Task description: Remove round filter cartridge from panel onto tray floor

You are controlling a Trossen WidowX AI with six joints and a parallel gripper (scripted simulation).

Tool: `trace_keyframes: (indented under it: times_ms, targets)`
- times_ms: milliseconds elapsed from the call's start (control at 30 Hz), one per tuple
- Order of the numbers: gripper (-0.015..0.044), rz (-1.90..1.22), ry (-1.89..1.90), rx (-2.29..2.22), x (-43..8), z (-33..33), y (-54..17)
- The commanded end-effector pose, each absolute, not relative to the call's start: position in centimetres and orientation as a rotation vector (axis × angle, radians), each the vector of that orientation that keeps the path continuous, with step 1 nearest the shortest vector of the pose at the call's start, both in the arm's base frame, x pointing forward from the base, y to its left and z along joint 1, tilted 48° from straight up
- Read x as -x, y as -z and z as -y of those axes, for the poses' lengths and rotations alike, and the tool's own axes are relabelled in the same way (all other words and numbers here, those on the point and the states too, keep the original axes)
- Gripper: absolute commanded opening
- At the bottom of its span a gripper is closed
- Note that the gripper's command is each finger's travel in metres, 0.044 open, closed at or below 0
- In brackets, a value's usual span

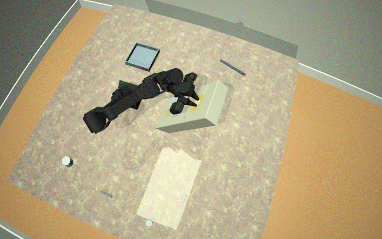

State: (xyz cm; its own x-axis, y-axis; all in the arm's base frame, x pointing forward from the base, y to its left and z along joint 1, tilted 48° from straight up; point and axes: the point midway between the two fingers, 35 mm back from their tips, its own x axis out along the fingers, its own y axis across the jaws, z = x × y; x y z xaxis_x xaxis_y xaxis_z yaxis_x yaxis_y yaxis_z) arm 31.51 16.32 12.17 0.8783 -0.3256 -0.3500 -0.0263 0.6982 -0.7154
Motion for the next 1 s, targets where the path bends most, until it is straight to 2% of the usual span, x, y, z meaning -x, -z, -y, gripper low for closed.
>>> trace_keyframes:
  times_ms: [0,267,333,367,967]
  targets:
    - [0.011,-0.481,0.174,0.787,-31.51,-16.32,-12.17]
    - [0.0056,-0.481,0.174,0.787,-31.51,-16.32,-12.17]
    - [0.0004,-0.481,0.174,0.787,-31.51,-16.32,-12.17]
    - [0.0,-0.481,0.174,0.787,-31.51,-16.32,-12.17]
    - [0.0,-0.543,0.037,1.318,-32.0,-16.01,-11.9]
